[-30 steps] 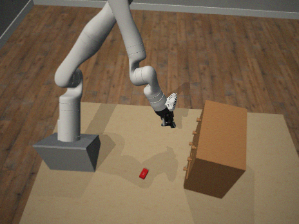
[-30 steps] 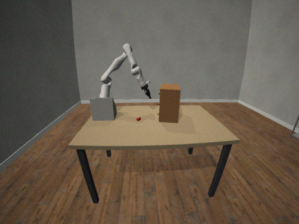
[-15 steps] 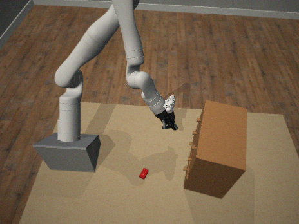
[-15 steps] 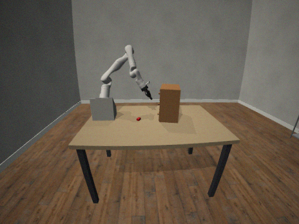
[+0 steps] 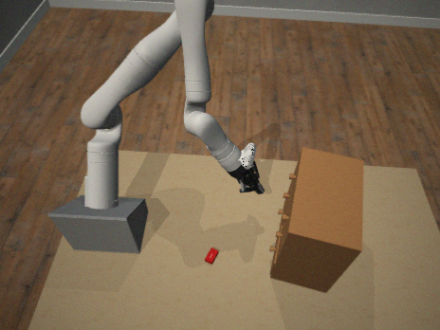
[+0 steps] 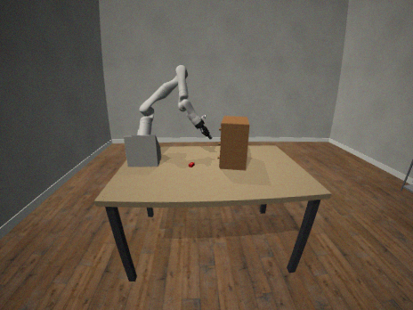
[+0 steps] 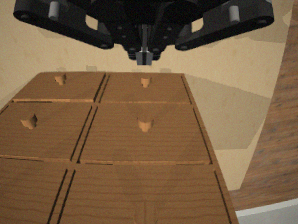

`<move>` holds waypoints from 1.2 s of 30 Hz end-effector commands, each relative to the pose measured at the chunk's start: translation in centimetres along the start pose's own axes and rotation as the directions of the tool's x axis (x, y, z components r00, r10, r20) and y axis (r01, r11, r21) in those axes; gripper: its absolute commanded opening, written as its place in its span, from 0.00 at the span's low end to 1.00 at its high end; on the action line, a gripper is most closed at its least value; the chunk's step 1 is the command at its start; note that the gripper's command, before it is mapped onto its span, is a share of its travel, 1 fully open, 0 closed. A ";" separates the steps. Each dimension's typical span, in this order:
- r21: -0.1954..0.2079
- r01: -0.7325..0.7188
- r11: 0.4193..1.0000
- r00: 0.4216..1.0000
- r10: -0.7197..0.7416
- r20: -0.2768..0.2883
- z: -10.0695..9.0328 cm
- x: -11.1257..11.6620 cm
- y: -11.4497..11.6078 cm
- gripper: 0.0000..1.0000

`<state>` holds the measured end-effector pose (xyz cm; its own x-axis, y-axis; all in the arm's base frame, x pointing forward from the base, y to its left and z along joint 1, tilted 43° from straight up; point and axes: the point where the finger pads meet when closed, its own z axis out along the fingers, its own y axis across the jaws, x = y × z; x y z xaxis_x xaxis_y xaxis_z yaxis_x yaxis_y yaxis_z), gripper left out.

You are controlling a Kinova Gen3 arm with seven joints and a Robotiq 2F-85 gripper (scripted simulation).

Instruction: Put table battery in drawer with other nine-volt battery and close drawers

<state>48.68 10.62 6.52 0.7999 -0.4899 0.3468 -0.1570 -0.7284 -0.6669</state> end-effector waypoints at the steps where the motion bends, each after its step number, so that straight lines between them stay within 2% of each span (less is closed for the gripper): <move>1: 0.002 0.003 1.000 1.000 -0.003 0.009 0.4 -0.8 -0.2 0.00; 17: 0.002 0.003 1.000 0.998 -0.003 -0.056 1.5 -0.9 -0.2 0.00; 36: 0.002 0.003 1.000 0.996 -0.002 -0.087 2.0 -0.9 -0.2 0.00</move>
<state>49.21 12.11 5.10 0.7460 -0.5284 0.4053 -0.1534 -0.7286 -0.6675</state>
